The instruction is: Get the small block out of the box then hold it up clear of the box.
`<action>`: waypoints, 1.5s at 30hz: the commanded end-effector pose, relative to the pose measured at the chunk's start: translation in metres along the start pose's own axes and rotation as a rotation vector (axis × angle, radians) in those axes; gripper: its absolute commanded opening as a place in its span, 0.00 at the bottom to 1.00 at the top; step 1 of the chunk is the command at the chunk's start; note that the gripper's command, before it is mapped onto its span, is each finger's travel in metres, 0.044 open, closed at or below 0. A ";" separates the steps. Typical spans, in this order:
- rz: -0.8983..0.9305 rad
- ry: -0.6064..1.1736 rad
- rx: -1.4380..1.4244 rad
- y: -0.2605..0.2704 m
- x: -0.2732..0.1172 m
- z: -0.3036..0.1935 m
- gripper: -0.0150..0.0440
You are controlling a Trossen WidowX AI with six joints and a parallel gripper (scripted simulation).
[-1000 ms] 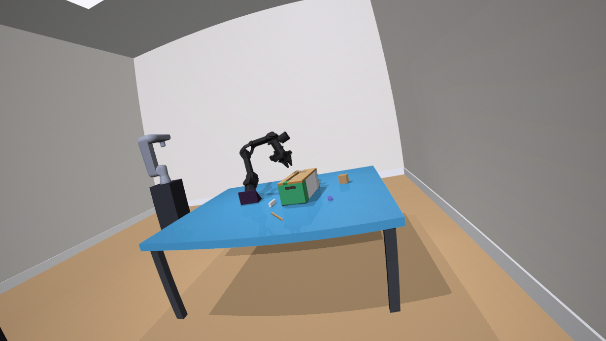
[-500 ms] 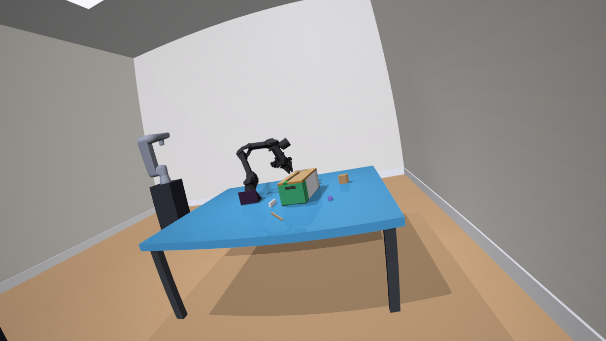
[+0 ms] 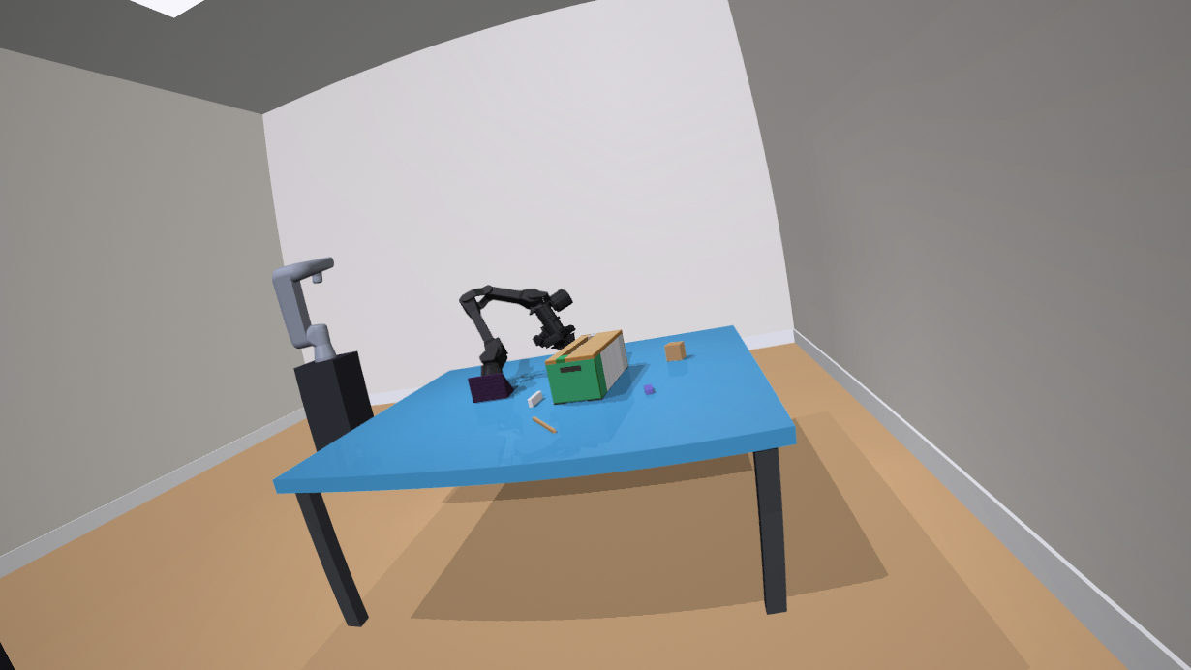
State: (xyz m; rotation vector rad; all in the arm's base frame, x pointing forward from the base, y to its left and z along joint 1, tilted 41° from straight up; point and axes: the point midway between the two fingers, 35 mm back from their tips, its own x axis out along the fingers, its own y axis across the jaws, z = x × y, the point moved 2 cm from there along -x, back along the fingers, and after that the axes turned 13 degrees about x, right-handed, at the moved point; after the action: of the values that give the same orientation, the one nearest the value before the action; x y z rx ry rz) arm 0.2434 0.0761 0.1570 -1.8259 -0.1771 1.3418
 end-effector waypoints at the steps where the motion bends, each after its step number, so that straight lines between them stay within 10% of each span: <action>1: 0.004 0.002 0.003 0.001 0.007 0.003 0.74; 32: -0.002 0.002 0.005 0.004 0.050 0.020 0.74; 45: -0.001 0.002 0.004 0.004 0.048 0.019 0.26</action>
State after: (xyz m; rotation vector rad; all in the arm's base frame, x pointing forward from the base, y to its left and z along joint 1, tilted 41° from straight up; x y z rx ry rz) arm 0.2460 0.1122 0.1185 -1.8272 -0.1824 1.3338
